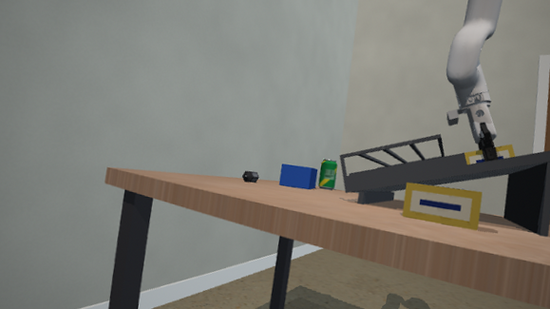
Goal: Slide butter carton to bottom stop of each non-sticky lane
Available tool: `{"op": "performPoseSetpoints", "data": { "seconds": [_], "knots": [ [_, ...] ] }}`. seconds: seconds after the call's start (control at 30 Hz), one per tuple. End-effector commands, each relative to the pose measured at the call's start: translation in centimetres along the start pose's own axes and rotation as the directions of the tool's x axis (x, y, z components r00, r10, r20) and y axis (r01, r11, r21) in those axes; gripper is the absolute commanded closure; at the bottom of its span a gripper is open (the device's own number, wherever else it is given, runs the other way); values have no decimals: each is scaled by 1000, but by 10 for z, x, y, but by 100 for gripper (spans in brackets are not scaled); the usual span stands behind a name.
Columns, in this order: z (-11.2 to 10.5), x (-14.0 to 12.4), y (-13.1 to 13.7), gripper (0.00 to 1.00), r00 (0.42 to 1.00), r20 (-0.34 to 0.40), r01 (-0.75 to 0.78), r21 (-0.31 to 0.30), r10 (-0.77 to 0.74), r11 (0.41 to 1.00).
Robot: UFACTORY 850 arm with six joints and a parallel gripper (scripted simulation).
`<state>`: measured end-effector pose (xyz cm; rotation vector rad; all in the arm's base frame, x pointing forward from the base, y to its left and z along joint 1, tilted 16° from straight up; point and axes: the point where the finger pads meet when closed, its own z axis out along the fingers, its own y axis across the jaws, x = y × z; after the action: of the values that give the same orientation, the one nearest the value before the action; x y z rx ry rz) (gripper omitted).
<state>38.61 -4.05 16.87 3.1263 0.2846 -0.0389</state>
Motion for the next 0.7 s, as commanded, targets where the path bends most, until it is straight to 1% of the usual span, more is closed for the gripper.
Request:
{"op": "performPoseSetpoints", "data": {
  "seconds": [0.0, 0.07, 0.6, 0.67],
  "knots": [
    [-1, 1, 0, 20, 1000, -1, 0, 0, 0, 1000],
    [-1, 1, 0, 19, 1000, -1, 0, 0, 0, 1000],
    [-1, 1, 0, 19, 1000, -1, 0, 0, 0, 1000],
    [-1, 1, 0, 17, 1000, -1, 0, 0, 0, 1000]
  ]
}}
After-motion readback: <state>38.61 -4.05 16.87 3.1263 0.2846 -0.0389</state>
